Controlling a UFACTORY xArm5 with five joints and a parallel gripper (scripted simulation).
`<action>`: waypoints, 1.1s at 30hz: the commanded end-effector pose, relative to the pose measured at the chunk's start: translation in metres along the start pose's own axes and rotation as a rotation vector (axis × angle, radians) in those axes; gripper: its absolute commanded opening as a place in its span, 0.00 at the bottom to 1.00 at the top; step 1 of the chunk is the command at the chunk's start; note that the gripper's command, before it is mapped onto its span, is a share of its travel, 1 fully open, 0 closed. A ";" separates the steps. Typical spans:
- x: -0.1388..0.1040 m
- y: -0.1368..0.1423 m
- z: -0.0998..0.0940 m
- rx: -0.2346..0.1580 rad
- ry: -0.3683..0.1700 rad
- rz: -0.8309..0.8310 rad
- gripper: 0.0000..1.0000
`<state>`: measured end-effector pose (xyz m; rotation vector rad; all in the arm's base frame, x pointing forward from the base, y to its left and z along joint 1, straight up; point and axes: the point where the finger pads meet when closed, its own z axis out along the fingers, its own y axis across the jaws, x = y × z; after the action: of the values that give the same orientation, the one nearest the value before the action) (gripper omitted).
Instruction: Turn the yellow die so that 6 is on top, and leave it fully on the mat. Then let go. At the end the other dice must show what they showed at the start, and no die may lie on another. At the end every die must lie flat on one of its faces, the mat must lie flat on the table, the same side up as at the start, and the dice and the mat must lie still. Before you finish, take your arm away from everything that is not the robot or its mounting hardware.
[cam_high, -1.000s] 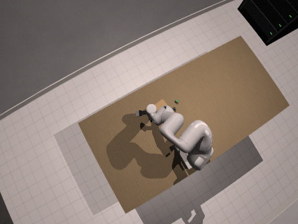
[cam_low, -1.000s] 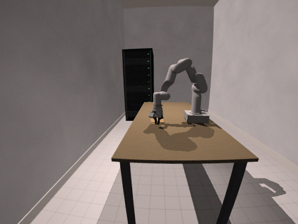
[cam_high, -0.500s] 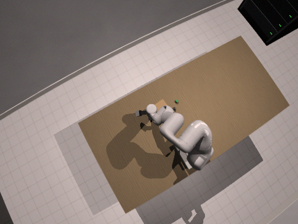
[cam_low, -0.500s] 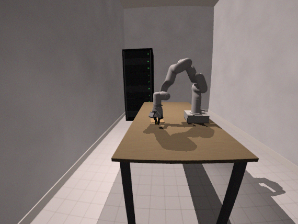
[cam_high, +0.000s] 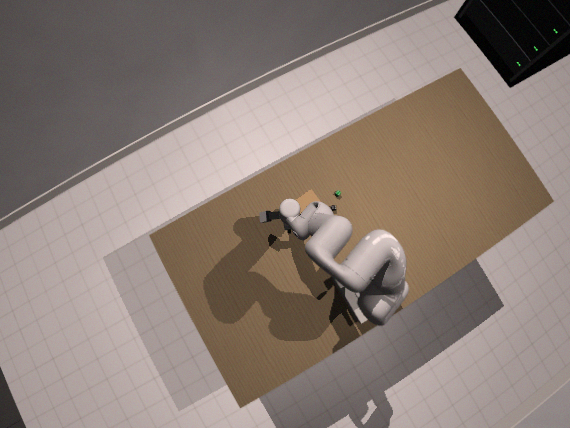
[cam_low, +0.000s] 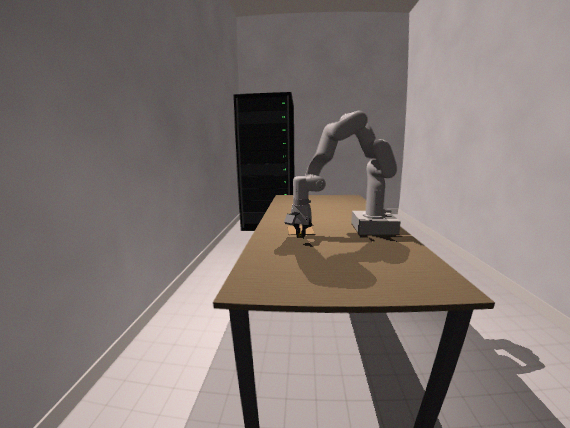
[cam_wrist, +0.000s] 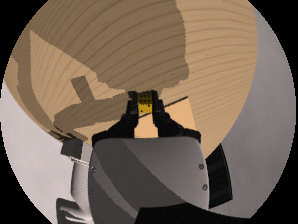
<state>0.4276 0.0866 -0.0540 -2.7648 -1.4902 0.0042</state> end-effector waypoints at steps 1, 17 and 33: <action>0.001 0.001 -0.007 -0.003 0.003 0.000 0.15; 0.000 0.001 -0.094 -0.003 0.003 0.000 0.15; -0.003 0.004 -0.100 -0.003 0.003 0.037 0.15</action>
<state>0.4277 0.0858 0.0445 -2.7661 -1.4873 0.0051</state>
